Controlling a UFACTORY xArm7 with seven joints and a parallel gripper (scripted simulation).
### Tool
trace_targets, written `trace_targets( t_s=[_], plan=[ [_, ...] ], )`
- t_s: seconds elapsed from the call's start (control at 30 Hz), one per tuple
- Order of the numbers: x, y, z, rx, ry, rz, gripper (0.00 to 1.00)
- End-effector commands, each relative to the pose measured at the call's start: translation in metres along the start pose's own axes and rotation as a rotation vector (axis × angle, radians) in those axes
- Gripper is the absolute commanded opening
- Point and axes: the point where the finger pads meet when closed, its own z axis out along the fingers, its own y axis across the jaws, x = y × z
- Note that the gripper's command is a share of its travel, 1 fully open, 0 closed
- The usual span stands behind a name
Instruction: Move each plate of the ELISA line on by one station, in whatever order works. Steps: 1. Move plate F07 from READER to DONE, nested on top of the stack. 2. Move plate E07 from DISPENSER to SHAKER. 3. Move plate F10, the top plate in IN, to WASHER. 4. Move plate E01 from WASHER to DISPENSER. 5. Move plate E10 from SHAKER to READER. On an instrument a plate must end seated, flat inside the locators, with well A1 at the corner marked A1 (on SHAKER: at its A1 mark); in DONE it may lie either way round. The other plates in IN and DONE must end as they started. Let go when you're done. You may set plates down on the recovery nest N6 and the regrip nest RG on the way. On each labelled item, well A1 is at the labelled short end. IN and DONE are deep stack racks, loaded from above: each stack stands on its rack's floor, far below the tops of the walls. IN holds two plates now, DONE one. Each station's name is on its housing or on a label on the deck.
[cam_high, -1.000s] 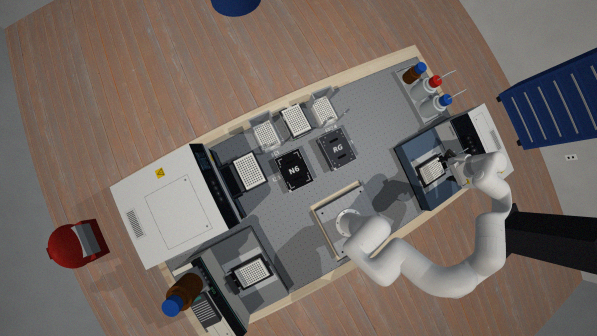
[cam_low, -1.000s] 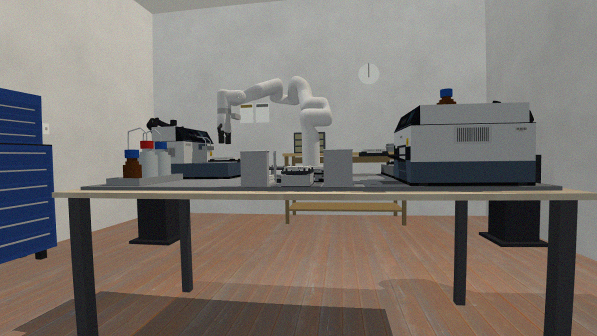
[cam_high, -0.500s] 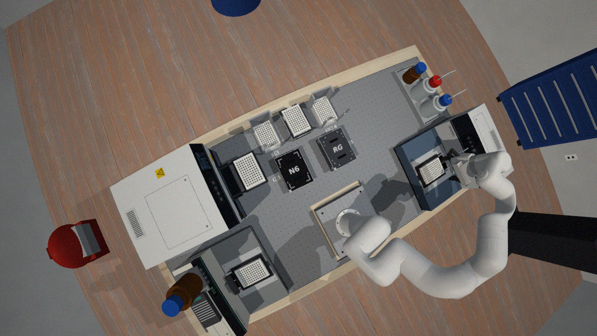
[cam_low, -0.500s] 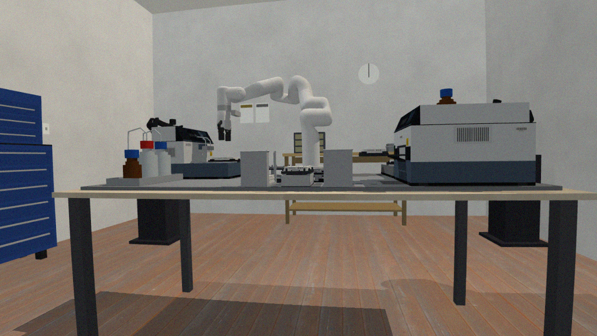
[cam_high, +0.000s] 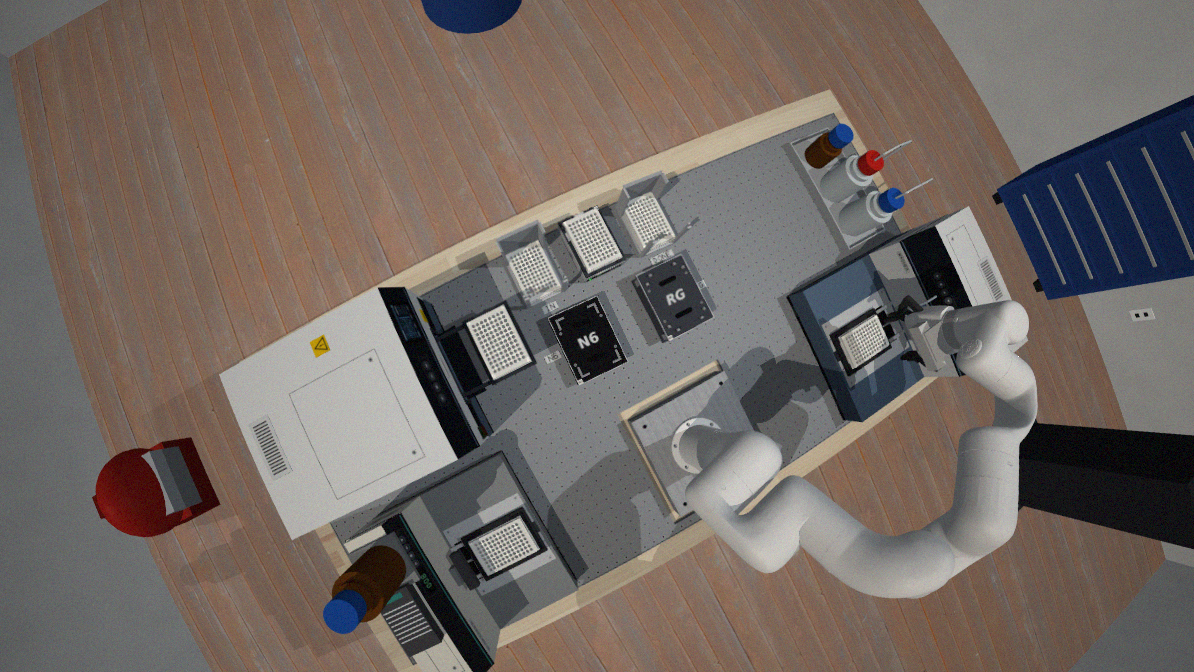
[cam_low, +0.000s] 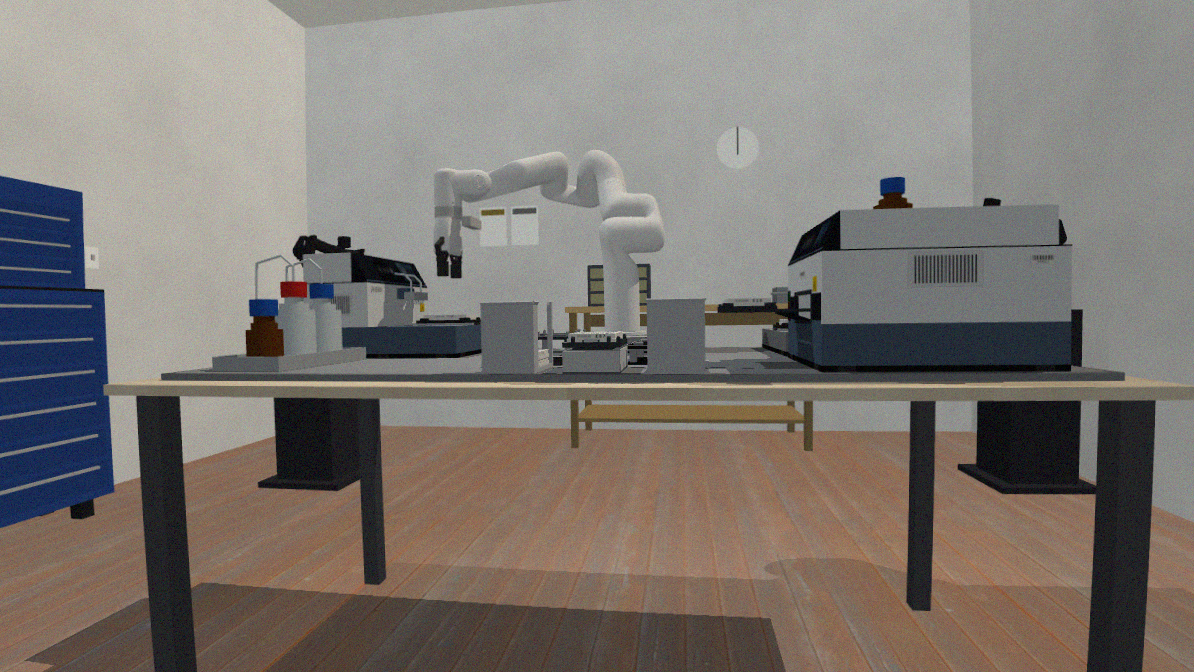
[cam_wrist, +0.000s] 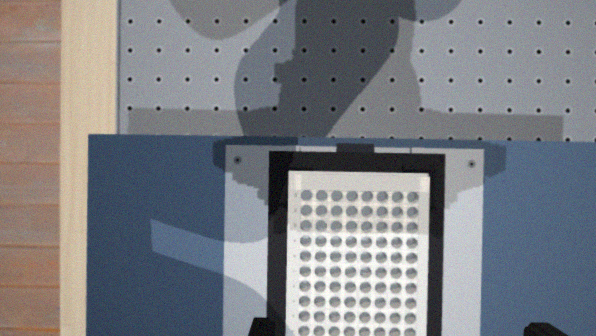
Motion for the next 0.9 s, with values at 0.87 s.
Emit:
trace_targets(
  t_s=[0.87],
  plan=[
    [0.082, 0.003, -0.002, -0.001, -0.005, 0.0, 1.0]
  ],
)
